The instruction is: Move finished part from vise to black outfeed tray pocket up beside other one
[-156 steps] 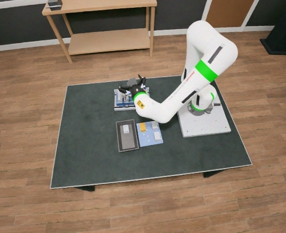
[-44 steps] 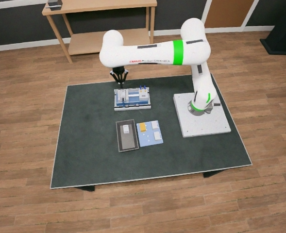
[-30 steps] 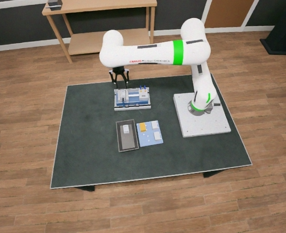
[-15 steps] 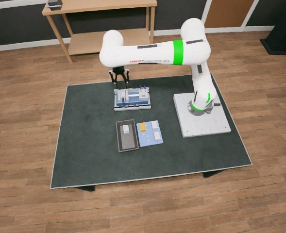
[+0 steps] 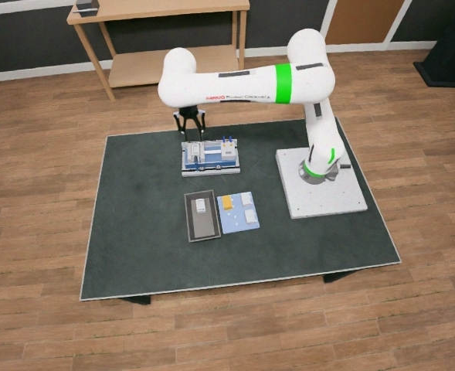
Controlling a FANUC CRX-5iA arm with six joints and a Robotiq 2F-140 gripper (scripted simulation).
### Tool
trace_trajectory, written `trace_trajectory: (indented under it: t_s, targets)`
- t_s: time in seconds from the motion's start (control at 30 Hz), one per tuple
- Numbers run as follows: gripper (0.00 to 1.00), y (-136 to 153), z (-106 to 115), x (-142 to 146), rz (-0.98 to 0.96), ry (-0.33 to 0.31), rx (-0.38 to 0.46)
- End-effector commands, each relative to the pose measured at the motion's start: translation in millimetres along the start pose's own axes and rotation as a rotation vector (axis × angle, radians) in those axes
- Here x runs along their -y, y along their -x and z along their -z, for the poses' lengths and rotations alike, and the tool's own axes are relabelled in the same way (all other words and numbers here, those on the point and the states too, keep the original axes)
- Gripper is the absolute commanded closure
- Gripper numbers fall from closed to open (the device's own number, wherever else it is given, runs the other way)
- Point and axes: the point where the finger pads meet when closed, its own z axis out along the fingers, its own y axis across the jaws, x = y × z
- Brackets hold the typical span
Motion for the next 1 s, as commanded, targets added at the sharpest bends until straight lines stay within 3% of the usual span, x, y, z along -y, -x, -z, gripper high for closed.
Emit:
trace_trajectory:
  t_s: [0.0, 0.97]
  targets:
    - [0.54, 0, 0, 0, 0.0, -0.002, -0.001]
    - [0.54, 0, -38, 1, -0.001, -0.002, -0.001]
